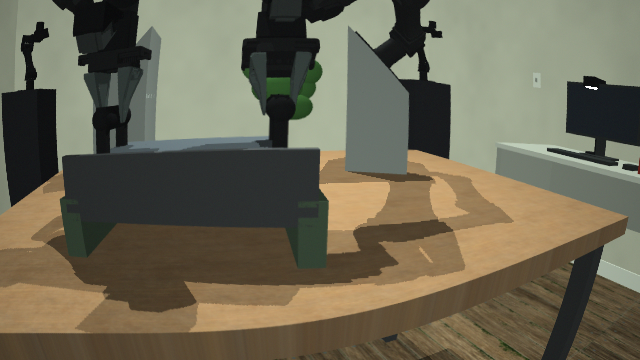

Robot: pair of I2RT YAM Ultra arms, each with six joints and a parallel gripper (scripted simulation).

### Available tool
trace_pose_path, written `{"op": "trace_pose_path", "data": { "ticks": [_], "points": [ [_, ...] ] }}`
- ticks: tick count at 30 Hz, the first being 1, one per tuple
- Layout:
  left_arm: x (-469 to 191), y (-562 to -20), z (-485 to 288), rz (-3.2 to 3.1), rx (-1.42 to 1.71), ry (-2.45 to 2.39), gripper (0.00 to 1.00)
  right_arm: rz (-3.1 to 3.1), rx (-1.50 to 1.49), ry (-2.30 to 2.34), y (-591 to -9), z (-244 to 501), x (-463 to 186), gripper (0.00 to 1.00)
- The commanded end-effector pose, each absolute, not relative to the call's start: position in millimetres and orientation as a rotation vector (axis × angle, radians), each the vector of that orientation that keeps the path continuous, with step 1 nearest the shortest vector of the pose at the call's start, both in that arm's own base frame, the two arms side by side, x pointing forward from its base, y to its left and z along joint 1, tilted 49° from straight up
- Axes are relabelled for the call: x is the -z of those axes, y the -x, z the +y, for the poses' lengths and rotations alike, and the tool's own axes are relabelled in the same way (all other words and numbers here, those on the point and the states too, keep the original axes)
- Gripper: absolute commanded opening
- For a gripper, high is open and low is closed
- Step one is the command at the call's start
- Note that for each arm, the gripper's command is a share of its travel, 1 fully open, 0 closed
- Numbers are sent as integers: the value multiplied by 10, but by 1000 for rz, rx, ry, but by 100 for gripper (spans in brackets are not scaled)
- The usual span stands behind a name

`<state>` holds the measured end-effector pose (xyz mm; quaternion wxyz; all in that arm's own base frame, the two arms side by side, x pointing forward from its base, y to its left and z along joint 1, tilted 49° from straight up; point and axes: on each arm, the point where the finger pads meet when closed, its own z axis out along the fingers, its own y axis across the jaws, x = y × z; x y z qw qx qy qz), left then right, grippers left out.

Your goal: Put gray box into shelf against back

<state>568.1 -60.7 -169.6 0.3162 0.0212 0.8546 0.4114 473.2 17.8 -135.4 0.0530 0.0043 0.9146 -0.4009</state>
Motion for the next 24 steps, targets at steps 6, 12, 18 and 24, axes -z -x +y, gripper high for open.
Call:
{"op": "trace_pose_path", "data": {
  "ticks": [6,12,18,24],
  "points": [
    [1413,-5935,-983,2188,-1046,-86,14,2719,1133,32,-5048,597,1122,14],
    [1318,-6018,-1007,2167,-1026,-61,14,2693,1103,-4,-5154,634,958,14],
    [1155,-6106,-1064,2130,-997,-26,14,2668,1090,-21,-5220,651,869,14],
    [1089,-6135,-1040,2123,-998,-17,14,2661,1063,-34,-5254,667,894,14]
  ]
}}
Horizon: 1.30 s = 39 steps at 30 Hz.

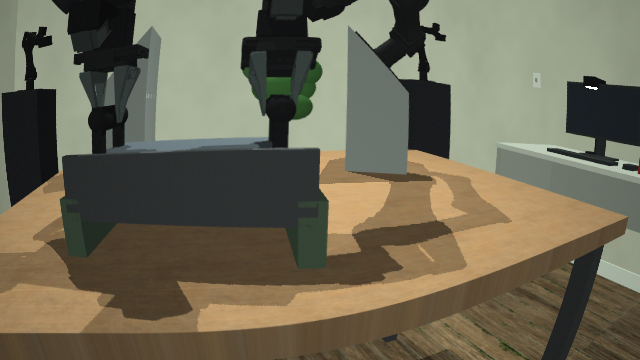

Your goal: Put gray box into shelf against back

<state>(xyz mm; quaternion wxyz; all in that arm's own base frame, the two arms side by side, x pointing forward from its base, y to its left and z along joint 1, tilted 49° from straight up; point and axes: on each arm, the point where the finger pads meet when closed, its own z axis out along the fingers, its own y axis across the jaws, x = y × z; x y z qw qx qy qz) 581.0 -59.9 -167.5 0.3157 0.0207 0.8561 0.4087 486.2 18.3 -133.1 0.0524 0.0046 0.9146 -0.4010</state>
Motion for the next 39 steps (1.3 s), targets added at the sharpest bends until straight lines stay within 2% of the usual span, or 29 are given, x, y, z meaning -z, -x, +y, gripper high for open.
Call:
{"op": "trace_pose_path", "data": {
  "ticks": [1,18,19,24,28,35,36,39],
  "points": [
    [1089,-6135,-1039,2122,-998,-17,14,2657,1058,-31,-5268,671,896,14],
    [1135,-6129,-996,2111,-999,-21,14,2661,1065,-15,-5226,601,983,14],
    [1139,-6124,-994,2113,-1002,-22,100,2664,1068,-15,-5220,596,975,100],
    [1483,-5970,-907,2158,-1045,-65,100,2666,1088,-8,-5201,571,1047,100],
    [1438,-6005,-942,2146,-1033,-57,100,2696,1123,23,-5096,543,1216,100],
    [1289,-6054,-966,2140,-1024,-51,100,2671,1093,2,-5184,584,1041,100],
    [1372,-5838,-928,2177,-1064,-68,100,2686,1095,-17,-5124,628,895,100],
    [1337,-5789,-988,2172,-1057,-64,100,2690,1103,-15,-5090,695,838,100]
  ]
}}
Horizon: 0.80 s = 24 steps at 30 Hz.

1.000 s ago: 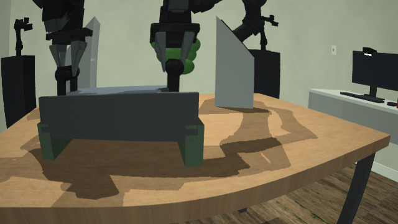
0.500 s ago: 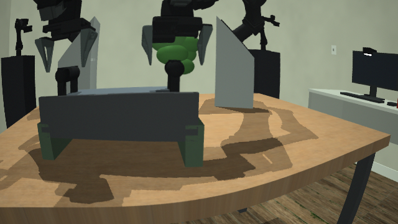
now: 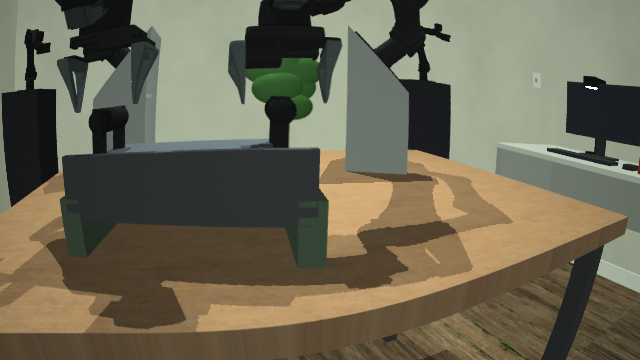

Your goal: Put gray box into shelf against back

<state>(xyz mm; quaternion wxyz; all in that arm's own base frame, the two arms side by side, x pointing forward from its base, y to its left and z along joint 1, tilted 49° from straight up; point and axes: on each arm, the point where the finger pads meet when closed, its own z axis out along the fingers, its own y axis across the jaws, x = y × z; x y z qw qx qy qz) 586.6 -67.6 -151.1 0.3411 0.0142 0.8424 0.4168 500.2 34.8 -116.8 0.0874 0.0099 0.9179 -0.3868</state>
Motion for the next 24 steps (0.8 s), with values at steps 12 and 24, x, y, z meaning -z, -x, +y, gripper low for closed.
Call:
{"op": "trace_pose_path", "data": {
  "ticks": [12,24],
  "points": [
    [1177,-5570,-1188,2171,-1055,-59,100,2696,1108,-11,-4999,912,645,100],
    [1135,-5561,-1296,2154,-1021,-63,100,2661,1073,-18,-5064,1018,502,100]
  ]
}}
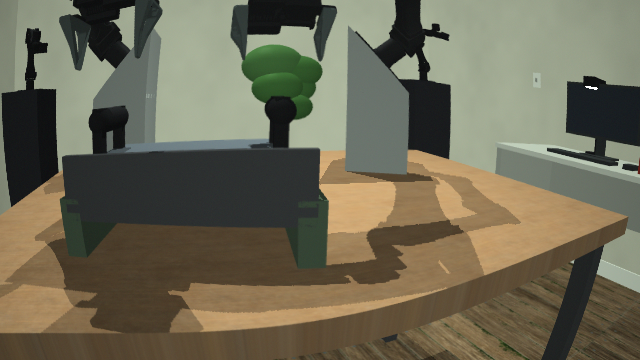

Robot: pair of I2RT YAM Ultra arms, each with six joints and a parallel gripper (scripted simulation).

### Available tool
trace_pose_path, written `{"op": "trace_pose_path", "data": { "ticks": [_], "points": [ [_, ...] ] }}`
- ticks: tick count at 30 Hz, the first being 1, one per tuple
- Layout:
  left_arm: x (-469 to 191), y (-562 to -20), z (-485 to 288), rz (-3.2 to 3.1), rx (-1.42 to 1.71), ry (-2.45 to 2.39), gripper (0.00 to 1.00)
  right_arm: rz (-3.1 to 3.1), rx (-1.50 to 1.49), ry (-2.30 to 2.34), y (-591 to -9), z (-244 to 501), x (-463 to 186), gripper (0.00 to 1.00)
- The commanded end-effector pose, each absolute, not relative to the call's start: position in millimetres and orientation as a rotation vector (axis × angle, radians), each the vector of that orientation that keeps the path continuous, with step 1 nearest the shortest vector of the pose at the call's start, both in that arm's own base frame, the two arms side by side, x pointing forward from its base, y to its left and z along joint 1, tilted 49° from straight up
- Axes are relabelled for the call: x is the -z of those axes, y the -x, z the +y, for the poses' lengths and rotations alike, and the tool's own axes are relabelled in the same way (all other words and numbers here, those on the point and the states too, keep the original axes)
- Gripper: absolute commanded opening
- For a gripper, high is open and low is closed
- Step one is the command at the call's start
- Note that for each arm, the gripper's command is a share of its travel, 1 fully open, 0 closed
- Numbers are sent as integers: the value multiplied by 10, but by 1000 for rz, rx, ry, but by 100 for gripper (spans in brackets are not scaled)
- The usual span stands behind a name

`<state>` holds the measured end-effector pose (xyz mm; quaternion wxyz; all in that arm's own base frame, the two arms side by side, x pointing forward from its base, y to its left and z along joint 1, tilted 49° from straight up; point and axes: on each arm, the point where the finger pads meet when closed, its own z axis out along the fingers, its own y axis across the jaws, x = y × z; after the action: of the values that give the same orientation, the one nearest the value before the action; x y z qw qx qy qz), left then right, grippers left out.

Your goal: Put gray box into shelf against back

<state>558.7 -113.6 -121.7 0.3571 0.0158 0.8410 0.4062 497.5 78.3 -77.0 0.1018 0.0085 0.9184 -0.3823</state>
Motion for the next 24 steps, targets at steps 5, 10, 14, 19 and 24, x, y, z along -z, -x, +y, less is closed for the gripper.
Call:
{"op": "trace_pose_path", "data": {
  "ticks": [5,10,14,19,24],
  "points": [
    [1087,-5623,-1322,2153,-1020,-57,100,2677,1095,7,-4986,972,639,100],
    [1051,-5663,-1341,2146,-1011,-49,100,2663,1075,-6,-5047,994,564,100],
    [1048,-5665,-1342,2145,-1009,-46,100,2652,1059,-17,-5093,1016,537,100],
    [1058,-5663,-1340,2148,-1012,-51,100,2681,1103,8,-5005,979,648,100],
    [1060,-5663,-1339,2148,-1012,-51,100,2676,1094,4,-5024,986,597,100]
  ]
}}
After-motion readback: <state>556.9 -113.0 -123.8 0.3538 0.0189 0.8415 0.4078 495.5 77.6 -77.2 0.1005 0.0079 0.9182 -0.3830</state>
